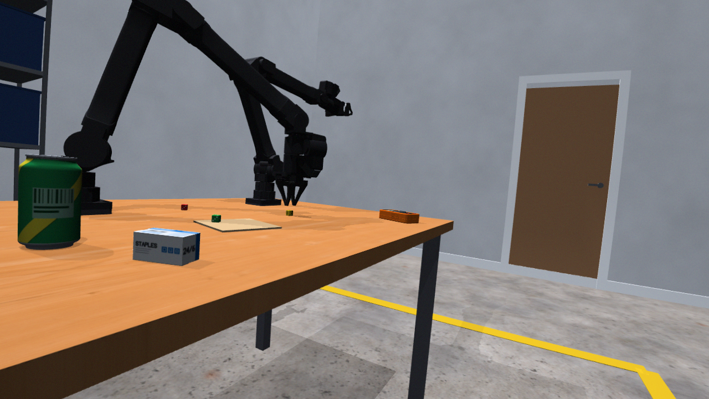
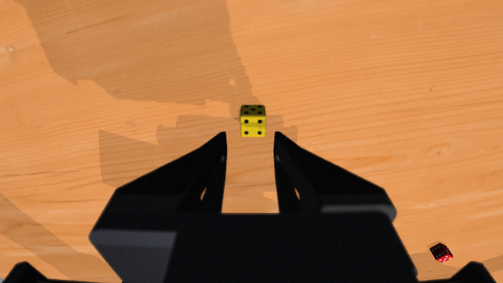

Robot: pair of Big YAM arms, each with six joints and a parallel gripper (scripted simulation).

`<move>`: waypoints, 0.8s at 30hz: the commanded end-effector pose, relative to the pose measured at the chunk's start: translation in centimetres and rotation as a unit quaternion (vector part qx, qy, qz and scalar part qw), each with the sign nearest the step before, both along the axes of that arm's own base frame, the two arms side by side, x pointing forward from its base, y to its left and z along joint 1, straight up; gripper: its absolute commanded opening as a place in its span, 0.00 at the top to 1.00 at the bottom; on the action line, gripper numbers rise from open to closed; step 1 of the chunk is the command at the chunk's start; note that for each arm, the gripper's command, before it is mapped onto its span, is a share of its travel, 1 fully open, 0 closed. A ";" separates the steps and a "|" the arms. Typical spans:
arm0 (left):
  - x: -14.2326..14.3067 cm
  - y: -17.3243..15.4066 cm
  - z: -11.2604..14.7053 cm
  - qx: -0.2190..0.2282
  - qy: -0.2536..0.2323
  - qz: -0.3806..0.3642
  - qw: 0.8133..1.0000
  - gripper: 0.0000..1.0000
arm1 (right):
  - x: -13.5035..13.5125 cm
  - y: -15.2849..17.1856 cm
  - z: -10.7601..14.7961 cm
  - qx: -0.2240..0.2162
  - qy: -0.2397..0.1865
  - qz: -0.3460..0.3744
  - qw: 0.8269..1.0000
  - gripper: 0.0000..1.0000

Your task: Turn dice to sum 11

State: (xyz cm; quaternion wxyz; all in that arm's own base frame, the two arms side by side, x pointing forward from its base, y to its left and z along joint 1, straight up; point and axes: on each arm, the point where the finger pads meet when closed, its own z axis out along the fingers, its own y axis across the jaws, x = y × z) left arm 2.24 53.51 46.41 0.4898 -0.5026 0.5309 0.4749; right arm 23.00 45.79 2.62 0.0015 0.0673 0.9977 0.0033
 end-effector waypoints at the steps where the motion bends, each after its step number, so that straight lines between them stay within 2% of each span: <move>1: -0.6 1.0 3.6 0.034 -0.007 0.007 0.999 0.00 | 0.5 -0.1 -1.0 -0.004 0.002 -0.001 1.000 0.70; 24: -0.6 1.0 3.6 0.034 -0.007 0.007 0.999 0.00 | 0.4 -0.3 -1.3 -0.006 0.004 -0.001 1.000 0.70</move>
